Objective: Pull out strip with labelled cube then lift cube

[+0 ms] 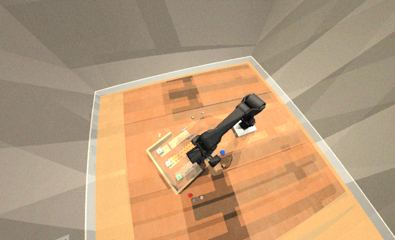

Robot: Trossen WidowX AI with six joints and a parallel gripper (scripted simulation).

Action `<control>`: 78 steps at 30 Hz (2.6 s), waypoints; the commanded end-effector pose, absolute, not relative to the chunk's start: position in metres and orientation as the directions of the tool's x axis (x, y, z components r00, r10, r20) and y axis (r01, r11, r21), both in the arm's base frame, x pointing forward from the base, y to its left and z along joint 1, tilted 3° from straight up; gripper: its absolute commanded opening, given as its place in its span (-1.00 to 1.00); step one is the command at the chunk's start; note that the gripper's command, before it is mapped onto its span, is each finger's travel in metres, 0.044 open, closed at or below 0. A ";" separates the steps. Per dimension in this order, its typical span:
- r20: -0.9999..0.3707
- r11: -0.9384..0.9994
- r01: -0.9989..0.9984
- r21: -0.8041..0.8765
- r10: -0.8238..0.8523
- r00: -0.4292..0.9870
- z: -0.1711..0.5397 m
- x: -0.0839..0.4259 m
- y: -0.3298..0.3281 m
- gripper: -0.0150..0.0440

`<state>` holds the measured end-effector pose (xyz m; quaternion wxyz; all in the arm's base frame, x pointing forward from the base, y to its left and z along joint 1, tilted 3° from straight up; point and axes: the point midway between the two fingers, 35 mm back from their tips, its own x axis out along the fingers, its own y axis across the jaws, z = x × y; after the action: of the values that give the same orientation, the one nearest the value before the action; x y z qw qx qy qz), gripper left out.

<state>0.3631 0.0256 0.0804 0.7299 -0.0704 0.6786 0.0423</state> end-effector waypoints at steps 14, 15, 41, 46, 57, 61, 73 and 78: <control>-0.997 0.986 -0.164 -0.044 -0.032 0.072 0.051 0.363 0.024 -0.49; -0.997 0.986 -0.164 -0.044 -0.032 0.072 0.049 0.363 0.024 -0.49; -0.997 0.986 -0.164 -0.044 -0.032 0.071 0.027 0.361 0.022 -0.49; -0.997 0.986 -0.164 -0.044 -0.032 0.071 0.027 0.361 0.022 -0.49; -0.997 0.986 -0.164 -0.044 -0.032 0.071 0.026 0.361 0.022 -0.49; -0.997 0.986 -0.164 -0.044 -0.032 0.071 0.026 0.361 0.022 -0.49; -0.997 0.986 -0.164 -0.044 -0.032 0.071 0.025 0.361 0.022 -0.49; -0.997 0.986 -0.164 -0.044 -0.032 0.071 0.024 0.361 0.022 -0.49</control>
<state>0.3605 0.0214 0.0256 0.7276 -0.0707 0.6811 0.0422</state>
